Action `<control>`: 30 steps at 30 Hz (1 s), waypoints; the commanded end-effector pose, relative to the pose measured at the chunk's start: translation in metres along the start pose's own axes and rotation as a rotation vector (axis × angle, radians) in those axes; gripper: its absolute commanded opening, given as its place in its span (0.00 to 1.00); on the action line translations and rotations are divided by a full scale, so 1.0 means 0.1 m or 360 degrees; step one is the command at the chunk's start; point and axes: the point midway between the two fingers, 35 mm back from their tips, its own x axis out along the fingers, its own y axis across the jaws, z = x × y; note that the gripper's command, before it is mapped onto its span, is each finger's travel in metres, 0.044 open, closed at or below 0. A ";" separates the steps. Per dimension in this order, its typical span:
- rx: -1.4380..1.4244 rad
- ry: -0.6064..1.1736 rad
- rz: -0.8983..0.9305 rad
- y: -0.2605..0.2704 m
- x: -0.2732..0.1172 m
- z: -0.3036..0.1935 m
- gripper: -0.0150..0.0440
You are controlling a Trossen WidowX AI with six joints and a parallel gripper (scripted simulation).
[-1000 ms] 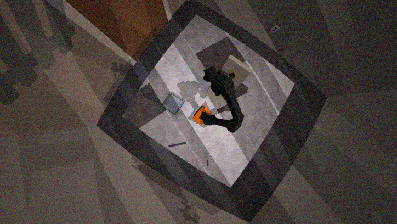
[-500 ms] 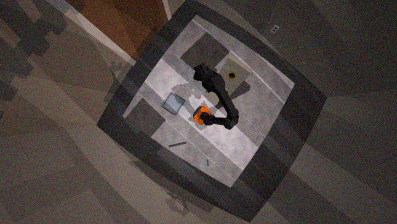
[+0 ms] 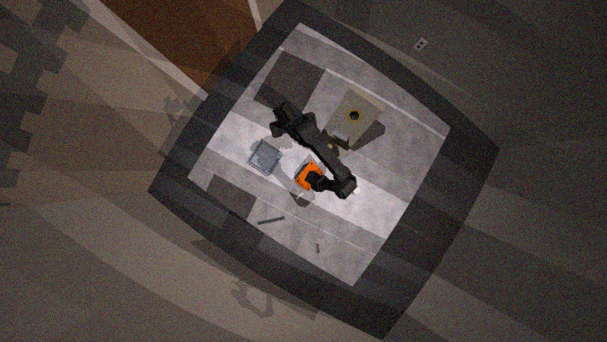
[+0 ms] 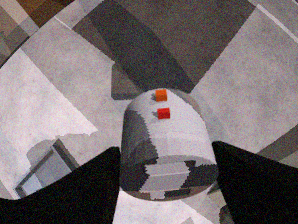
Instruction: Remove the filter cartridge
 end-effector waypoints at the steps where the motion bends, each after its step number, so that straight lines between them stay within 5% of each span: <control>1: -0.0217 -0.0020 0.0113 0.27 0.05 -0.01 0.25; 11: -0.0420 -0.0049 0.0221 0.56 0.11 -0.07 0.25; 30: -0.0972 -0.0051 0.0541 1.58 0.62 -0.92 0.25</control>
